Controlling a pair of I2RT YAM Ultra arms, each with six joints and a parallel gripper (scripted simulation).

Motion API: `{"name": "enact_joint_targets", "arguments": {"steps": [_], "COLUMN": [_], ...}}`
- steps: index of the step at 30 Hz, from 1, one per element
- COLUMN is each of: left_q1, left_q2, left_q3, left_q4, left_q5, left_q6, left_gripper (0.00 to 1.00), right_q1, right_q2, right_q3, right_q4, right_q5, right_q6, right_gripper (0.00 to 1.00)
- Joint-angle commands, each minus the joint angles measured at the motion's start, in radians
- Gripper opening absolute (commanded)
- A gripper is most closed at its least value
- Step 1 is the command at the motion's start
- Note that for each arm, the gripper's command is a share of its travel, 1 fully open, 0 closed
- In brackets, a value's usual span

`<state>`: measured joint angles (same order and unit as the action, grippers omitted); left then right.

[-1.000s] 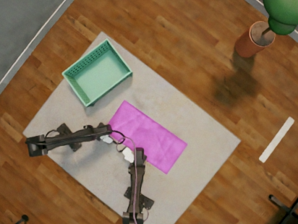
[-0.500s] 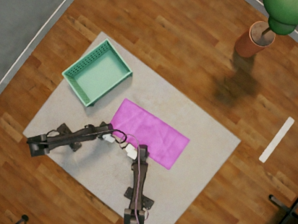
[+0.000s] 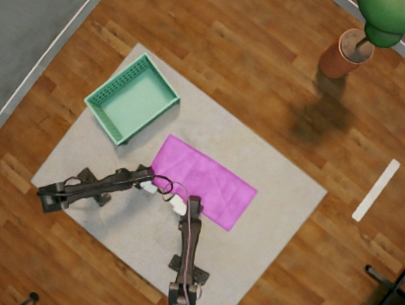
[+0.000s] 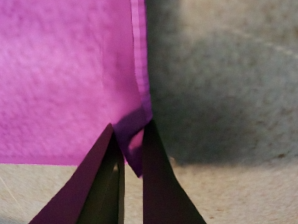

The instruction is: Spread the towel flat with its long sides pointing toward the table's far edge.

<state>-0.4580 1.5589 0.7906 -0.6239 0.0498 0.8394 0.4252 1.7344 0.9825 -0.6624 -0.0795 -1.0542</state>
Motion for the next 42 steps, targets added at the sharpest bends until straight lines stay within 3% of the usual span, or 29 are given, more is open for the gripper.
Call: {"name": "enact_joint_targets", "arguments": {"steps": [1, 2, 3, 5, 6, 14, 15, 19, 20, 22, 23, 42], "left_q1": [0.01, -0.003, 0.019, 0.019, 0.024, -0.006, -0.006, 0.001, -0.013, -0.014, -0.014, -0.008], "left_q2": [0.029, 0.027, 0.033, 0.032, 0.036, 0.006, 0.026, 0.027, -0.031, -0.031, -0.065, -0.034], "left_q3": [0.018, -0.022, 0.018, 0.005, 0.03, -0.014, 0.036, 0.011, 0.059, 0.061, 0.107, 0.091], "left_q4": [-0.016, -0.023, -0.022, -0.024, -0.022, -0.041, -0.051, -0.054, -0.1, -0.103, -0.184, -0.211], "left_q5": [0.013, 0.013, 0.014, 0.014, 0.015, 0.019, 0.025, 0.025, 0.031, 0.031, 0.037, 0.037], "left_q6": [0.016, 0.017, 0.025, 0.025, 0.029, 0.005, 0.004, 0.004, -0.004, -0.004, -0.005, -0.007], "left_gripper": [0.11, 0.11, 0.02, 0.02, 0.01, 0.0, 0.0, 0.0, 0.0, 0.0, 0.0, 0.0], "right_q1": [0.013, 0.01, 0.005, 0.005, 0.012, 0.02, 0.018, 0.018, 0.035, 0.036, 0.044, 0.034], "right_q2": [0.028, 0.027, 0.041, 0.041, 0.051, 0.04, 0.045, 0.045, 0.044, 0.045, -0.023, -0.02], "right_q3": [0.021, -0.019, 0.036, 0.037, 0.05, 0.007, 0.03, 0.03, 0.062, 0.062, 0.112, 0.125], "right_q4": [0.014, -0.003, -0.012, -0.012, -0.016, -0.036, -0.045, -0.045, -0.058, -0.059, -0.139, -0.157], "right_q5": [-0.011, -0.012, -0.013, -0.013, -0.012, -0.015, -0.02, -0.021, -0.023, -0.023, -0.028, -0.028], "right_q6": [-0.001, -0.002, -0.006, -0.005, 0.001, 0.015, 0.014, 0.012, 0.031, 0.032, 0.04, 0.039], "right_gripper": [0.15, 0.15, 0.05, 0.05, 0.0, 0.0, 0.0, 0.0, 0.0, 0.0, 0.0, 0.0]}}
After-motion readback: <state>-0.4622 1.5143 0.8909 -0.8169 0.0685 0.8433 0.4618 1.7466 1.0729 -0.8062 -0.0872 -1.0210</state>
